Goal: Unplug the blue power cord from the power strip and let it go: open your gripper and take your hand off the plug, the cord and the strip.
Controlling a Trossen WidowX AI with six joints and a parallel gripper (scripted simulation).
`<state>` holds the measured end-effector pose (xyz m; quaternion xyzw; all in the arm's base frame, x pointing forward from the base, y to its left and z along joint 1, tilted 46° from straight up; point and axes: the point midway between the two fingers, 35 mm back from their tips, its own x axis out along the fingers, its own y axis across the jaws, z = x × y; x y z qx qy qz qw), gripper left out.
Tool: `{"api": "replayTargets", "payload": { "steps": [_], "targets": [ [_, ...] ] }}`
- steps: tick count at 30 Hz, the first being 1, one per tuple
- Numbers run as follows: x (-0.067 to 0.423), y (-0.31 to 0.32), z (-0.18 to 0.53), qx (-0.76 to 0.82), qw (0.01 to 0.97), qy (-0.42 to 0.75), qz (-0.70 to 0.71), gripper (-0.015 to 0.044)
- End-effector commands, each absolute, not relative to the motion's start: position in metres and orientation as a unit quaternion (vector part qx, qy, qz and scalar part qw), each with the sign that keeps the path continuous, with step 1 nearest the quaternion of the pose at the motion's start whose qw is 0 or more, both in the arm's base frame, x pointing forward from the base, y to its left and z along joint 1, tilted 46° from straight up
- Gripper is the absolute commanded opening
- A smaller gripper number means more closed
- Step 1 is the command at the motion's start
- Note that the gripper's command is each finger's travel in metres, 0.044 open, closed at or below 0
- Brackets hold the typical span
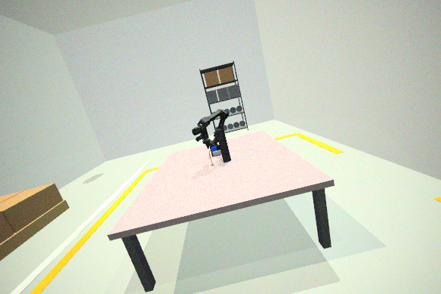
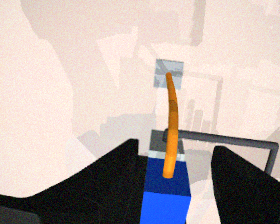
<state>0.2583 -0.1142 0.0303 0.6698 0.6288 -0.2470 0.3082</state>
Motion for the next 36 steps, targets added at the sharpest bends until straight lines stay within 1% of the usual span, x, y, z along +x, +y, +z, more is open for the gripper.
{"api": "replayTargets", "payload": {
  "steps": [1, 36],
  "targets": [
    [0.258, -0.111, 0.027, 0.676, 0.291, 0.628, -0.253, 0.016],
    [0.257, -0.082, 0.055, 0.676, 0.29, 0.629, -0.253, 0.016]
  ]
}}
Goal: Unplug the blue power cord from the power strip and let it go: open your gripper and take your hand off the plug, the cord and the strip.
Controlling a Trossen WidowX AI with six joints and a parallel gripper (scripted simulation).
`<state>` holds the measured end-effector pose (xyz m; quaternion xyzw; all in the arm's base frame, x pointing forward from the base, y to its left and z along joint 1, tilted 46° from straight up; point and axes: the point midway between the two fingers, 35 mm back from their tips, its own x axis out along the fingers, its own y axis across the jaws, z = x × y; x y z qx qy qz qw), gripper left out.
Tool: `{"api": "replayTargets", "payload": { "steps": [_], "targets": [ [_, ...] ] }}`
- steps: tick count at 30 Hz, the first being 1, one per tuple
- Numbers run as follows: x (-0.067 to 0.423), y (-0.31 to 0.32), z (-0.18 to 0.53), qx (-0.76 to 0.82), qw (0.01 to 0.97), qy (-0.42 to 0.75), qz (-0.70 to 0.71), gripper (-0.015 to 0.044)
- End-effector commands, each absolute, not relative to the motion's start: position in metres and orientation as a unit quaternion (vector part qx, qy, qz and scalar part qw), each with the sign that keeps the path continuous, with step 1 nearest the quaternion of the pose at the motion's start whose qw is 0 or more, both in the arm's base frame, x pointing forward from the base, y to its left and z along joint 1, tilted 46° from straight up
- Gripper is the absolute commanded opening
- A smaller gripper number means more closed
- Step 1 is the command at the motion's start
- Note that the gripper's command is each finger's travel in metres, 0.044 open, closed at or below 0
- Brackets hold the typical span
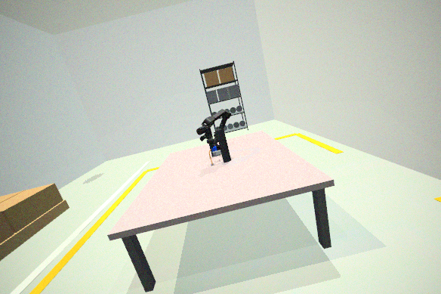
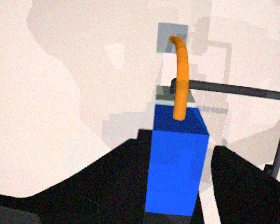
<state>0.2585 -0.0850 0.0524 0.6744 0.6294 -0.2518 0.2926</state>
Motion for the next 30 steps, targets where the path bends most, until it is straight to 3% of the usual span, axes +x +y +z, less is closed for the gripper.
{"api": "replayTargets", "payload": {
  "steps": [1, 14, 18, 30],
  "targets": [
    [0.2571, -0.0821, 0.0545, 0.676, 0.29, 0.629, -0.253, 0.016],
    [0.2581, -0.0738, 0.0463, 0.676, 0.29, 0.629, -0.253, 0.016],
    [0.2589, -0.0765, 0.0471, 0.675, 0.293, 0.629, -0.252, 0.0055],
    [0.2593, -0.0785, 0.0454, 0.675, 0.293, 0.629, -0.252, 0.0]
  ]
}}
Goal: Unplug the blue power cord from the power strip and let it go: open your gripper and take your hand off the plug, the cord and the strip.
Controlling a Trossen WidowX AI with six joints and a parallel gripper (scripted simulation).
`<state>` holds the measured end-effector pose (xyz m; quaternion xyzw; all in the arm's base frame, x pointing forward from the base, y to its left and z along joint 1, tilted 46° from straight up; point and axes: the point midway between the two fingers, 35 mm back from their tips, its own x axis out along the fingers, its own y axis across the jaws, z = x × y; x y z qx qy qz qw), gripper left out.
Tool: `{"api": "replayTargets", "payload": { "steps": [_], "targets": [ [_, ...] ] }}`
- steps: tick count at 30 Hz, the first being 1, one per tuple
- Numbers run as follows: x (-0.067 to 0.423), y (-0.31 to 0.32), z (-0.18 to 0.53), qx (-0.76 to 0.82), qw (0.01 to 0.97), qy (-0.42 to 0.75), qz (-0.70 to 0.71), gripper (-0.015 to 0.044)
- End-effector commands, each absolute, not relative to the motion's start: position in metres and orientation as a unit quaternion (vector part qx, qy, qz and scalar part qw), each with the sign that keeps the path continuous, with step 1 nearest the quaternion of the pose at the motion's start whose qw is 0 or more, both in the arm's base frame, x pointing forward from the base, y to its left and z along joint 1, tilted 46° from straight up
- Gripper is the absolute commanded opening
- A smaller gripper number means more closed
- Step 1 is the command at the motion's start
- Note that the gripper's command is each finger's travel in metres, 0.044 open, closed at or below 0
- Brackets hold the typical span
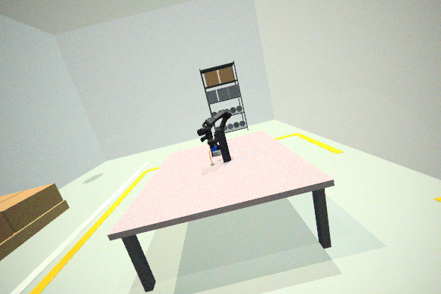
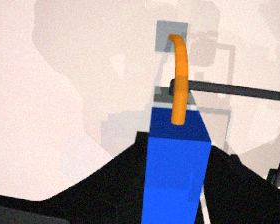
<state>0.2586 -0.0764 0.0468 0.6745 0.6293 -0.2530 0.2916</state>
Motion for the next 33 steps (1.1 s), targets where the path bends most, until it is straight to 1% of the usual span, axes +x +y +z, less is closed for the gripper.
{"api": "replayTargets", "payload": {
  "steps": [1, 27, 33],
  "targets": [
    [0.259, -0.079, 0.045, 0.675, 0.293, 0.629, -0.252, 0.0],
    [0.261, -0.111, 0.018, 0.675, 0.293, 0.628, -0.254, 0.0],
    [0.261, -0.104, 0.022, 0.676, 0.291, 0.628, -0.253, 0.0157]
  ]
}}
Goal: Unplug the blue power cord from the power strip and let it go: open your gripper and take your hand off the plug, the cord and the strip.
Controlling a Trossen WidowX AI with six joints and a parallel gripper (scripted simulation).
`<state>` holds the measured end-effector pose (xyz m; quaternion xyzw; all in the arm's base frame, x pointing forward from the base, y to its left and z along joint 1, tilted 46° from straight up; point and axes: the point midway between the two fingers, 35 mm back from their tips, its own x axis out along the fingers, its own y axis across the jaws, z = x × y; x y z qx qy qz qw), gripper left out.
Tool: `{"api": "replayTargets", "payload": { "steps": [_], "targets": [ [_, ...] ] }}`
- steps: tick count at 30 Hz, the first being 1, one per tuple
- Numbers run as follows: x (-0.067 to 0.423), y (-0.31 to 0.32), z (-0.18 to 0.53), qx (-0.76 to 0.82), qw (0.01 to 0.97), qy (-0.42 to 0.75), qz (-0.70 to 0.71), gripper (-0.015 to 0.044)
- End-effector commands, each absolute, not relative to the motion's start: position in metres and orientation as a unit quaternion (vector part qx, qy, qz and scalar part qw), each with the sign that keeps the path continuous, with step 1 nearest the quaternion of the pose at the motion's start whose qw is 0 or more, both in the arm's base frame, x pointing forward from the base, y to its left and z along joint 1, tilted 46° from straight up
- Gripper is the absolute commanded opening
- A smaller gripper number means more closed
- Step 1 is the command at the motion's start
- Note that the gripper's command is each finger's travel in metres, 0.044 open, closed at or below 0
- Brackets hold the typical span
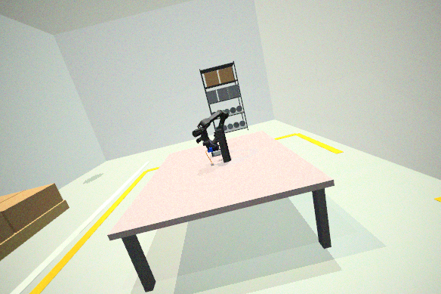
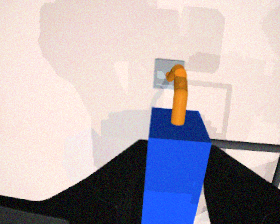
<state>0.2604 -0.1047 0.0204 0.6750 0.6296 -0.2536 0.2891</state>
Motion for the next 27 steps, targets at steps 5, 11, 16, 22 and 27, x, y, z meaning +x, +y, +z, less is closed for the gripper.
{"api": "replayTargets", "payload": {
  "steps": [5, 11, 16, 22, 27],
  "targets": [
    [0.261, -0.104, 0.022, 0.676, 0.291, 0.628, -0.253, 0.0289],
    [0.262, -0.122, 0.012, 0.676, 0.292, 0.628, -0.254, 0.044],
    [0.261, -0.155, -0.011, 0.675, 0.292, 0.628, -0.254, 0.044],
    [0.261, -0.155, -0.011, 0.675, 0.292, 0.628, -0.254, 0.044],
    [0.261, -0.155, -0.011, 0.675, 0.292, 0.628, -0.254, 0.044]
  ]
}}
